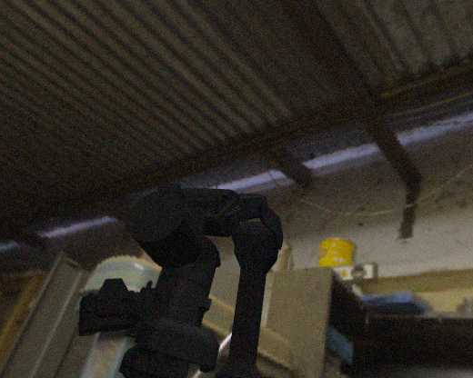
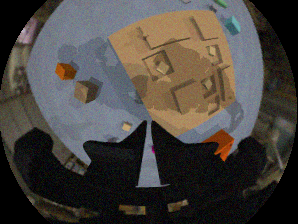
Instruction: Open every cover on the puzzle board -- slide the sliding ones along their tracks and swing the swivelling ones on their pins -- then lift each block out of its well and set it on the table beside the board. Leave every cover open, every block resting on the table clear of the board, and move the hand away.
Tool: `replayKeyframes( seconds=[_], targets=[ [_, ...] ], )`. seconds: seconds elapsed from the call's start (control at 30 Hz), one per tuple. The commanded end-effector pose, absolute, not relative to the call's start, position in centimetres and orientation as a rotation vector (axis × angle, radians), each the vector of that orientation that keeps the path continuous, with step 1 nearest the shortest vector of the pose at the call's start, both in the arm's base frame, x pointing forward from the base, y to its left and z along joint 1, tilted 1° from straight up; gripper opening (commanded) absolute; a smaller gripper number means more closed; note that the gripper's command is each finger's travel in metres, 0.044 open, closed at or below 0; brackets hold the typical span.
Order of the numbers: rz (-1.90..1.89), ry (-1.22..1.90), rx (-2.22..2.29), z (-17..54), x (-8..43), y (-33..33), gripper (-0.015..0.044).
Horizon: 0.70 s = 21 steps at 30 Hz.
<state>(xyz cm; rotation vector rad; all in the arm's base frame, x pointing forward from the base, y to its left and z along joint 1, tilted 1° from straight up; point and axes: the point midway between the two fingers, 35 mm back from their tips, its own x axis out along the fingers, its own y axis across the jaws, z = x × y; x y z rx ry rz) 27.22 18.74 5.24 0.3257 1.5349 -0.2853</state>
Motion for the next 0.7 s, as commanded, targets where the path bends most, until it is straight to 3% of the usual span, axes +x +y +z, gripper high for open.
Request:
replayKeyframes(
  seconds=[0.0,0.67],
  targets=[
    [-0.199,1.545,0.237,5.2,27.8,16.8,0.0000],
    [0.339,1.523,-0.326,4.9,29.0,5.2,0.0000]
  ],
)
